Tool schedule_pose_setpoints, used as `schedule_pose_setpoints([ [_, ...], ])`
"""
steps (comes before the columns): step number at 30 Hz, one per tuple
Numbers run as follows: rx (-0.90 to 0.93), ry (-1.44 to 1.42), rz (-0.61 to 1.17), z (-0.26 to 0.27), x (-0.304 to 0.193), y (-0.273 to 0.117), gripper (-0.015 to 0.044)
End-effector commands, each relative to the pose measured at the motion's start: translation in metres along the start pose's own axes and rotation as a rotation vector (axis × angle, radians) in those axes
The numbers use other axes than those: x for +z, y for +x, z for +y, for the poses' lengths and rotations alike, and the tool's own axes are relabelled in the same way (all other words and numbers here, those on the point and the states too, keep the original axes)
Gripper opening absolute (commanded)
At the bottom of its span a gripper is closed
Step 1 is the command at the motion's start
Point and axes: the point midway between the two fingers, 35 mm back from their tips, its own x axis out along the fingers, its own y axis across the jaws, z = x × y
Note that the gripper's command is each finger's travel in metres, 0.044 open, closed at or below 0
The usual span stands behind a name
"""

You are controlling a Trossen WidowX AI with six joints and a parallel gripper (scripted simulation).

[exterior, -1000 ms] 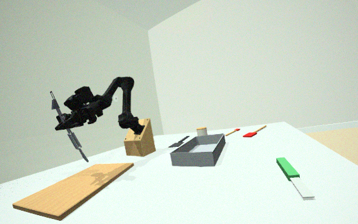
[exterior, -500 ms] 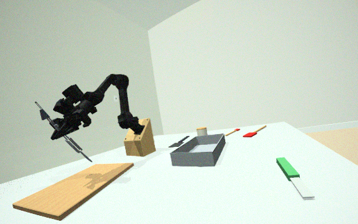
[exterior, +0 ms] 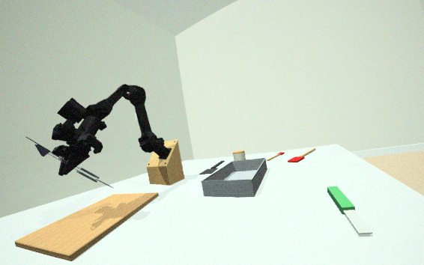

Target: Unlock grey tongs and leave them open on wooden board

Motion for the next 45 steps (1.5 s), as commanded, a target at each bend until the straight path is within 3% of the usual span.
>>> schedule_pose_setpoints([
  [1, -0.007, 0.010, 0.044, -0.001, 0.006, 0.003, -0.0150],
  [45, -0.059, -0.078, 0.704, 0.001, -0.018, 0.018, -0.0150],
])
